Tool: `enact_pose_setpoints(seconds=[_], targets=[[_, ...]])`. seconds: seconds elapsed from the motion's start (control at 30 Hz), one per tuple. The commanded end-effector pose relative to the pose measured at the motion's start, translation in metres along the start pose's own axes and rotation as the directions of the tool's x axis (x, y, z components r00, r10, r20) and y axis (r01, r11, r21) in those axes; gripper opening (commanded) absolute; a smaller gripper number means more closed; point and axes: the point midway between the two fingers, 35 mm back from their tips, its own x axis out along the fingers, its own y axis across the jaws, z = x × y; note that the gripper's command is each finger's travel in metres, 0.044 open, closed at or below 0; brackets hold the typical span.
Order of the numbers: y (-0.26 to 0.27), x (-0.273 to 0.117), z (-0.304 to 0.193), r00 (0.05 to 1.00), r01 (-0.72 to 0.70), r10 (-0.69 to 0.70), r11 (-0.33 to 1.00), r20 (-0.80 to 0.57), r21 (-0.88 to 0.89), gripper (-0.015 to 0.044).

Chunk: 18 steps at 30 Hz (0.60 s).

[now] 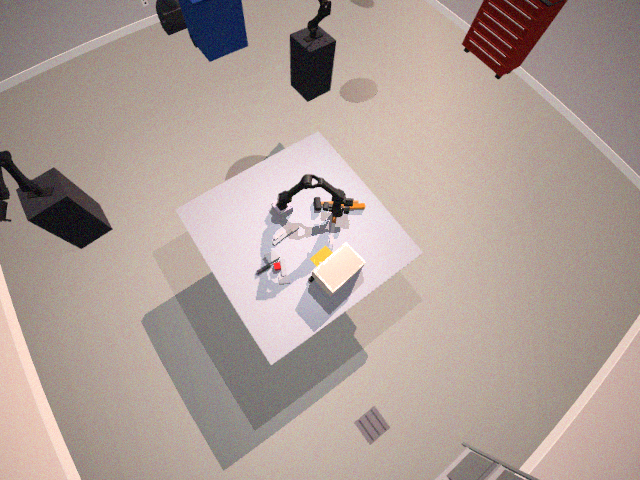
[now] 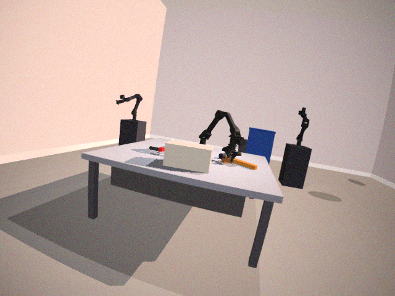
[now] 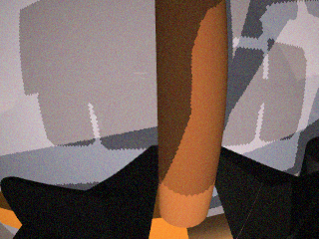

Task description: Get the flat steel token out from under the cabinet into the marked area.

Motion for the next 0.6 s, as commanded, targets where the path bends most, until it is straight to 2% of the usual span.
enact_pose_setpoints(seconds=[0.0,0.57], targets=[[0.004,-0.001,-0.003,1.000,-0.005,0.005,1.000,0.003,0.002,0.0000],[0.004,-0.001,0.020,1.000,-0.005,0.005,1.000,0.005,0.002,0.0000]])
